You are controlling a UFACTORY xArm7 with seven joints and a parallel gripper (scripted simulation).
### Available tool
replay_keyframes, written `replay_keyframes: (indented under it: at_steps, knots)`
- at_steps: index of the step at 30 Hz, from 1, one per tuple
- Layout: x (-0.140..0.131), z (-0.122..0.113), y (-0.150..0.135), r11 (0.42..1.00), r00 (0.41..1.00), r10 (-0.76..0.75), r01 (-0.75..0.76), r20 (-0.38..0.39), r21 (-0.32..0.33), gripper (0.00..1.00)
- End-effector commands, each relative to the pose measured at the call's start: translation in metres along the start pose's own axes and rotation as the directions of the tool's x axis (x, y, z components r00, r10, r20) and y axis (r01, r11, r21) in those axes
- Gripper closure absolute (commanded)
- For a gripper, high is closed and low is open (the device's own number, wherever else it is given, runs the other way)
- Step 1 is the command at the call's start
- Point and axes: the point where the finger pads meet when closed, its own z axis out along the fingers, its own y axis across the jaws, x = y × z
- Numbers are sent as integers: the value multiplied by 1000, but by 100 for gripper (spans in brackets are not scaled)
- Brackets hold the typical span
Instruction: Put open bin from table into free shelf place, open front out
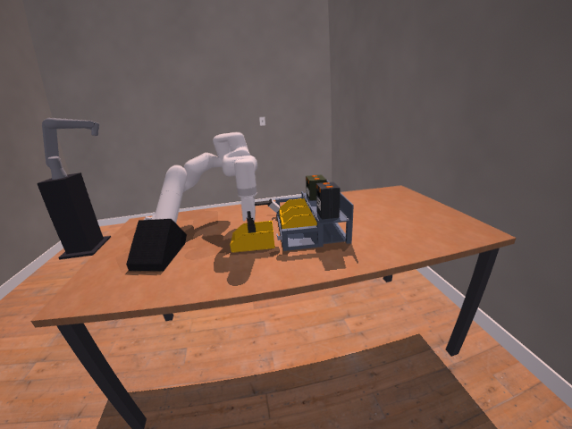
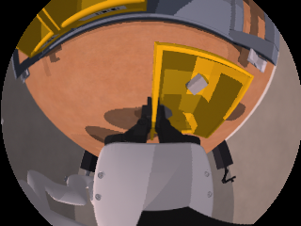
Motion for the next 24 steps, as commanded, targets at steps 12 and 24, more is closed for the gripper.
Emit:
replay_keyframes:
  at_steps: [12,24]
  knots:
    - [1,-1,0,1000,1000,0,0,-3,-1,72]
    - [1,-1,0,1000,1000,0,0,-3,-1,72]
